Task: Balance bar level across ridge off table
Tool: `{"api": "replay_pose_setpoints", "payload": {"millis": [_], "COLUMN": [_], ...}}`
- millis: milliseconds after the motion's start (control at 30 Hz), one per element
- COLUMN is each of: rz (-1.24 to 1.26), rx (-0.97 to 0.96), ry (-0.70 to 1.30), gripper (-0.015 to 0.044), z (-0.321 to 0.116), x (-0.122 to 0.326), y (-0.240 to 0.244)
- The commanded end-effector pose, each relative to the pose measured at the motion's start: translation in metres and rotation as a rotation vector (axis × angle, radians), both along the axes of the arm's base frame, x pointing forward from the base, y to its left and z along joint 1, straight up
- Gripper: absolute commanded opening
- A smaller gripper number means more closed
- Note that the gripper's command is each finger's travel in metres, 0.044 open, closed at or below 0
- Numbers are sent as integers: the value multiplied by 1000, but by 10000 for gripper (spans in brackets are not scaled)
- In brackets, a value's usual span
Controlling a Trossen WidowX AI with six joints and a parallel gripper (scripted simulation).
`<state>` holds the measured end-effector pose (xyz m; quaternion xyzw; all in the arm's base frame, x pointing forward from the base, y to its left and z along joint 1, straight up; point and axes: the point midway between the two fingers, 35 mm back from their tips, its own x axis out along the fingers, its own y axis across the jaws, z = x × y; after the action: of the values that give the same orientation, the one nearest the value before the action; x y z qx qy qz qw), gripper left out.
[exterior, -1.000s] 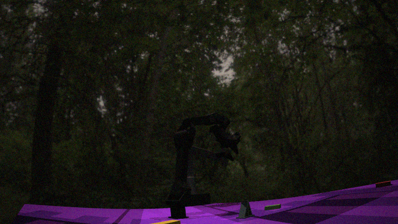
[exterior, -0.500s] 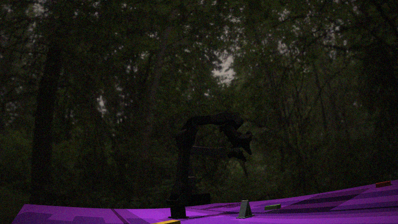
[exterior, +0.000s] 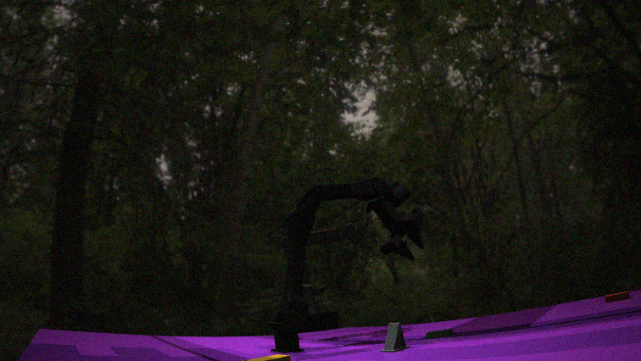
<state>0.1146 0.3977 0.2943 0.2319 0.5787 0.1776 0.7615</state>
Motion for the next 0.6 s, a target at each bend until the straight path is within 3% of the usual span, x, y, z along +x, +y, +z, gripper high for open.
{"api": "replay_pose_setpoints", "payload": {"millis": [0,567], "rz": [-29,-165], "rx": [-8,-99], "ry": [-15,-31], "gripper": [315,315], "z": [-1,-22], "x": [18,103], "y": [-9,-58]}}
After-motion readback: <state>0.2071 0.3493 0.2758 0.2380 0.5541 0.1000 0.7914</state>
